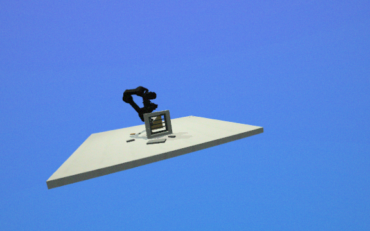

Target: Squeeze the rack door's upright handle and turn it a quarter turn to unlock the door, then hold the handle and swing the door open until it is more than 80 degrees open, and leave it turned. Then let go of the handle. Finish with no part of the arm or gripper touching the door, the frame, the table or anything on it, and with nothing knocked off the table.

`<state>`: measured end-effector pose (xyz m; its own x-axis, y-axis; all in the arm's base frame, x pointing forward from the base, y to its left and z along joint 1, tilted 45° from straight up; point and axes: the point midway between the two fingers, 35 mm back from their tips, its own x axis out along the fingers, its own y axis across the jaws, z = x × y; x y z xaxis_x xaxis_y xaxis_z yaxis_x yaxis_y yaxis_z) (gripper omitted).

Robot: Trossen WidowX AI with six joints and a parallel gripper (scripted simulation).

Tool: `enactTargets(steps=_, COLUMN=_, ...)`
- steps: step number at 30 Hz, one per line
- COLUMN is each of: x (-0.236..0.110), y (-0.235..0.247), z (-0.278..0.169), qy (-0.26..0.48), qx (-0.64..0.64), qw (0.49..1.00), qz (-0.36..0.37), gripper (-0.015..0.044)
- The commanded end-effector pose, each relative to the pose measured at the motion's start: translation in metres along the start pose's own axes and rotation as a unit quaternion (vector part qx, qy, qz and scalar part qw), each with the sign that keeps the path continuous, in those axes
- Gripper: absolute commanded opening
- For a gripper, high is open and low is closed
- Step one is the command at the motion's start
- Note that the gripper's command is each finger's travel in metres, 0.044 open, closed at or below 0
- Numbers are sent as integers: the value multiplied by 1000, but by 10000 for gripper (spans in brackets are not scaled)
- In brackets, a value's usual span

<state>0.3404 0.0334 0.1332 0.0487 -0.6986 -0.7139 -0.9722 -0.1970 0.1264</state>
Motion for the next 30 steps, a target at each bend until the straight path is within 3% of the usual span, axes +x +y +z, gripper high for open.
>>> enactTargets(steps=1, x=1, y=0, z=0, qy=1, qx=-1, qw=1000, qz=1, gripper=79)
enactTargets(steps=10, x=1, y=0, z=0, qy=1, qx=-1, qw=1000, qz=1, gripper=20)
enactTargets(steps=30, x=1, y=11, z=8, qy=1, qx=160, qw=987, qz=2, gripper=20)
